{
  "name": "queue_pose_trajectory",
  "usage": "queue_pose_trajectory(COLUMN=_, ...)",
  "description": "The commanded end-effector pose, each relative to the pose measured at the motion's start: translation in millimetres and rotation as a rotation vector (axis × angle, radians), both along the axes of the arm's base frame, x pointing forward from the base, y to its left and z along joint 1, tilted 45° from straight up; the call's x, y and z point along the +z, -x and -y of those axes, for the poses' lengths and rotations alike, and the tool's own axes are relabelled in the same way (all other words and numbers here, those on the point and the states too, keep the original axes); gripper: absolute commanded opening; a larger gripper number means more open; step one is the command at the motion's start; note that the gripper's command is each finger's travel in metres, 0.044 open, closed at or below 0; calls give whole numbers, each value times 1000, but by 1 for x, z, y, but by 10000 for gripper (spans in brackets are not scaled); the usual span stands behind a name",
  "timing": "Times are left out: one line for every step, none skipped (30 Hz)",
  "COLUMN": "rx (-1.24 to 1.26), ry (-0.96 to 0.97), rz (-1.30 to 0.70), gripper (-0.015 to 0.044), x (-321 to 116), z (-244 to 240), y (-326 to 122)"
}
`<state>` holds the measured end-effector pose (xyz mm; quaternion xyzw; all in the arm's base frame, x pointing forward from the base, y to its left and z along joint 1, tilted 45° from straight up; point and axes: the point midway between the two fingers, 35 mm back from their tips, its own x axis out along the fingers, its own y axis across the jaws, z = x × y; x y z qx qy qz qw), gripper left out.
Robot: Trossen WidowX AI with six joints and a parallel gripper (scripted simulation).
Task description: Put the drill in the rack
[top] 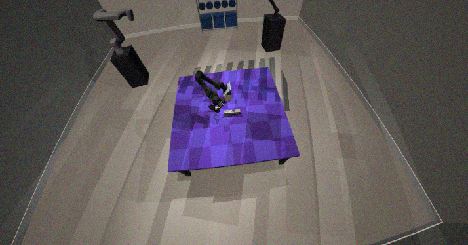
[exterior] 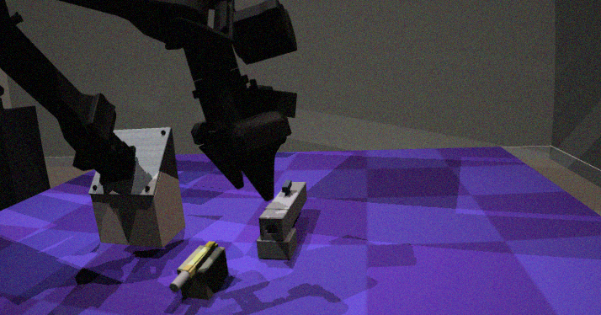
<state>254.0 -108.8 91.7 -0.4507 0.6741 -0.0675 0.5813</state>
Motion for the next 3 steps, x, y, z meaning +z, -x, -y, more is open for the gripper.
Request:
queue_pose_trajectory(rx=-294, ry=-112, rz=423, gripper=440, x=-17, z=-61, y=-38)
queue_pose_trajectory(rx=-318, ry=-122, rz=454, gripper=440, x=-18, z=-65, y=-40)
queue_pose_trajectory(rx=-343, ry=-132, rz=485, gripper=440, x=-19, z=-70, y=-42)
